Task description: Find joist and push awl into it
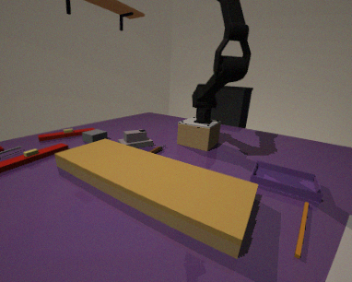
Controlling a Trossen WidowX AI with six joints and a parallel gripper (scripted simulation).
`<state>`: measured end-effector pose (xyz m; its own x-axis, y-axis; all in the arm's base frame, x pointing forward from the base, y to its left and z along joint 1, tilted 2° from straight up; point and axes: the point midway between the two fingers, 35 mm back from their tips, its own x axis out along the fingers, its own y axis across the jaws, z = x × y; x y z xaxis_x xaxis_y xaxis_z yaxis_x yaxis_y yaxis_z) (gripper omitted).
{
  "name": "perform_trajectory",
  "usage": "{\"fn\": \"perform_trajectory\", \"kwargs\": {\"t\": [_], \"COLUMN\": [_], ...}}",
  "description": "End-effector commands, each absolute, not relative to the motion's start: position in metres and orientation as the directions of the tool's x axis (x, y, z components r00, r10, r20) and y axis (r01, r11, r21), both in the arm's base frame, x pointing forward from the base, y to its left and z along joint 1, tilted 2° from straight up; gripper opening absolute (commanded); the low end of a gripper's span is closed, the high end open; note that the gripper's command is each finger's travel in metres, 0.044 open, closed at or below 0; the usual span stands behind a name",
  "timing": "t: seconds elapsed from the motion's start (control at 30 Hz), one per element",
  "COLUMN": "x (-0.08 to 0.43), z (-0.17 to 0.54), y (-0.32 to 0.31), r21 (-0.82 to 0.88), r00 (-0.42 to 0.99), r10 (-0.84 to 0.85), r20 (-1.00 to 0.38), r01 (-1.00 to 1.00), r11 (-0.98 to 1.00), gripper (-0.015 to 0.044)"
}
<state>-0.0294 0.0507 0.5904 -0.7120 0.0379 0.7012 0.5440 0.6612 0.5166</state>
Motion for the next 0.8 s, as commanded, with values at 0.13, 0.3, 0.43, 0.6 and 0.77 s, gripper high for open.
{"fn": "perform_trajectory", "kwargs": {"t": [0.13, 0.3, 0.43, 0.6, 0.77], "x": [-0.126, -0.157, -0.165, -0.15, -0.128], "z": [0.557, 0.519, 0.482, 0.442, 0.404], "y": [-0.046, -0.119, -0.178, -0.238, -0.282], "r21": [0.71, 0.779, 0.804, 0.807, 0.787], "r00": [-0.836, -0.82, -0.76, -0.635, -0.519], "r10": [-0.304, -0.507, -0.642, -0.771, -0.834], "r20": [0.457, 0.266, 0.1, -0.049, -0.185], "r01": [0.137, -0.127, -0.319, -0.48, -0.587], "r11": [0.691, 0.614, 0.502, 0.344, 0.191], "gripper": [0.044, 0.044, 0.044, 0.044, 0.044]}}
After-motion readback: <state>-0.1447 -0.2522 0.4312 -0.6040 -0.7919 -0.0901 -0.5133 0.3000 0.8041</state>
